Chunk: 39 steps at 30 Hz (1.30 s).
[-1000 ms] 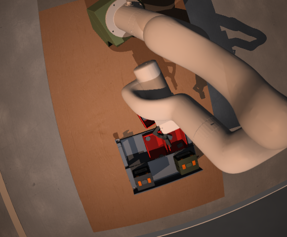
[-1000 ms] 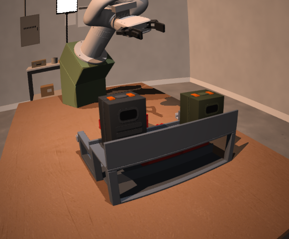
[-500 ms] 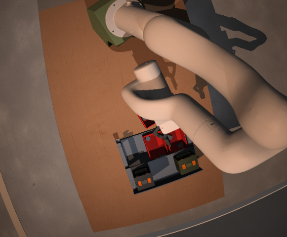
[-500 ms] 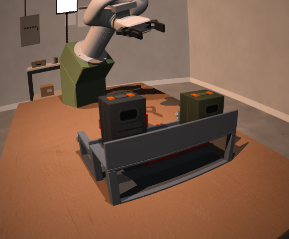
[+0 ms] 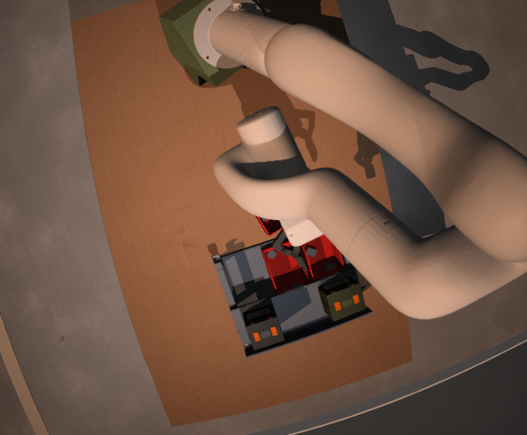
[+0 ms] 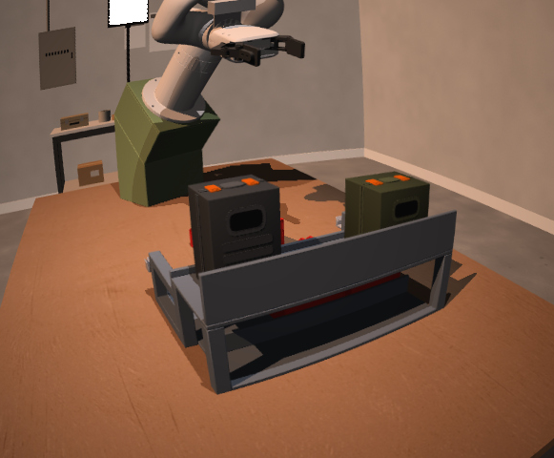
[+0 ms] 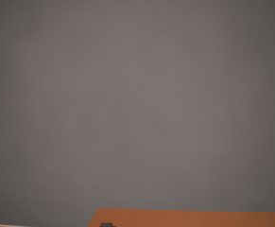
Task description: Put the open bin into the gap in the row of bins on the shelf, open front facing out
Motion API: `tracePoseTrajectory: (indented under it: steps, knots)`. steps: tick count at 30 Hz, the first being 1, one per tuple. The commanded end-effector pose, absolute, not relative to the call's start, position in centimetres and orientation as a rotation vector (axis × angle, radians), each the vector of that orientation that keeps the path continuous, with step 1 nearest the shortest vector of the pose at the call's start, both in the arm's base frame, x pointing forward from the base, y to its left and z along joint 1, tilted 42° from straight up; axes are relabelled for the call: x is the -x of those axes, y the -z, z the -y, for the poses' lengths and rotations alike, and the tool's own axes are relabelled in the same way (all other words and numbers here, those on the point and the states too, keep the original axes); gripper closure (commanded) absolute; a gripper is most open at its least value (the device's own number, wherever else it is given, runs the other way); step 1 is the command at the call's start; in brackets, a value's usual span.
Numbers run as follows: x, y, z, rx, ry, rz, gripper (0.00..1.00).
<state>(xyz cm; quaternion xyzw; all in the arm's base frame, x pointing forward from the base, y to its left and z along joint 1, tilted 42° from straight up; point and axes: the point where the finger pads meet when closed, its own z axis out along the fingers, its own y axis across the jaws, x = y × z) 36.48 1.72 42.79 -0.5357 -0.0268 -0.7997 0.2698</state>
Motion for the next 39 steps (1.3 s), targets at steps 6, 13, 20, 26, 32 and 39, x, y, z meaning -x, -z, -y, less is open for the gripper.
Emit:
tracePoseTrajectory:
  steps: [6,13,20,26,32,39]
  knots:
    - [-34.8,-42.9,2.7,1.527,2.272,0.337,0.0]
    - [-34.8,-42.9,2.7,1.527,2.272,0.337,0.0]
    - [-33.6,-42.9,5.7,1.587,2.365,0.5,0.0]
    - [-33.2,-42.9,6.7,1.602,2.385,0.561,0.0]
    - [-33.2,-42.9,6.7,1.602,2.385,0.561,0.0]
    - [-31.3,-43.0,11.7,1.668,2.471,0.867,0.0]
